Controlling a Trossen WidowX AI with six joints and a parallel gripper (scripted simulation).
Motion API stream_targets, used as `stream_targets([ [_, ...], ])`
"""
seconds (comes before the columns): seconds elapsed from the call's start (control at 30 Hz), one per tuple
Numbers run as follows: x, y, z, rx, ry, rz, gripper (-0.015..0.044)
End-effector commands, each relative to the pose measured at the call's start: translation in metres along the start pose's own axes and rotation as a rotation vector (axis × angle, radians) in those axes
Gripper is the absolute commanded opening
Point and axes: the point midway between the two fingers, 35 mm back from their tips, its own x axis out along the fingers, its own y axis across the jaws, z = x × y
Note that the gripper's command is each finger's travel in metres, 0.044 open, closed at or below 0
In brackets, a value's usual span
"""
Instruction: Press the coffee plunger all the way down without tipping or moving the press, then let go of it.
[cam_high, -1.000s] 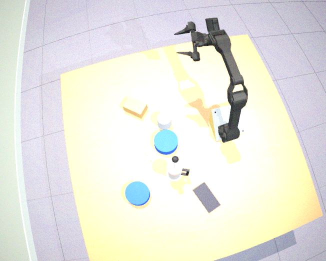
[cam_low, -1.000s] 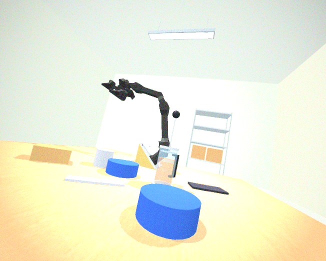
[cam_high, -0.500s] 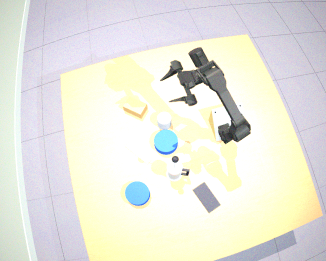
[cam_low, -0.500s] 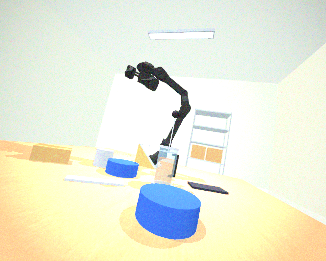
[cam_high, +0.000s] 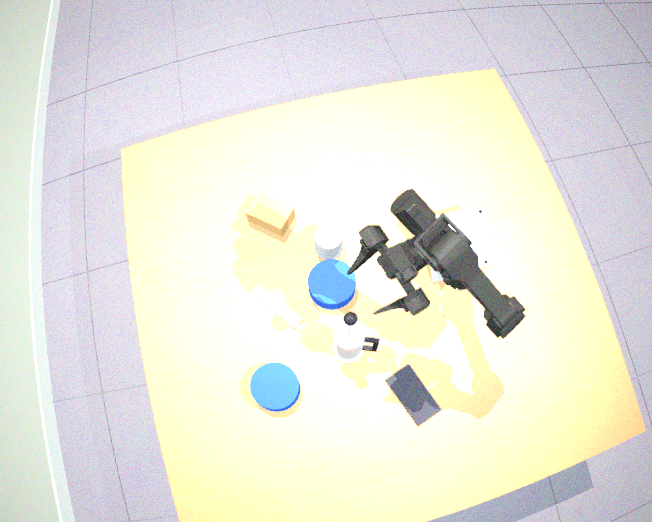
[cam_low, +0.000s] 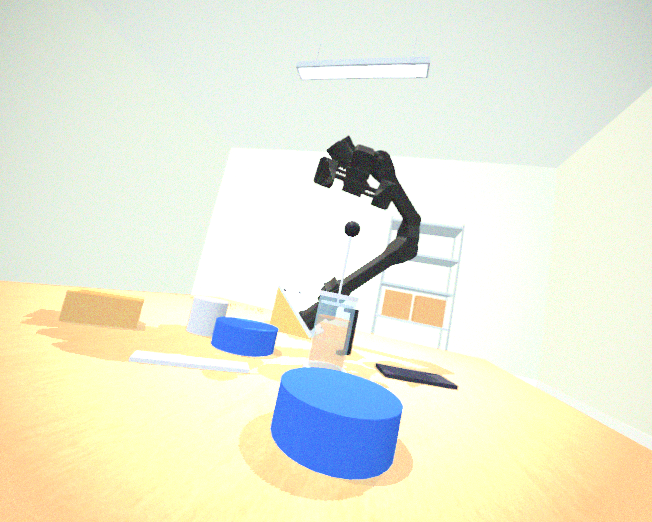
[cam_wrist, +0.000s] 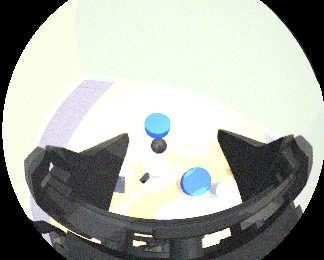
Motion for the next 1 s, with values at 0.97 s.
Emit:
stream_targets([
  [0.97,0.056,0.007,-0.060,0.052,-0.056,0.175,0.0440],
])
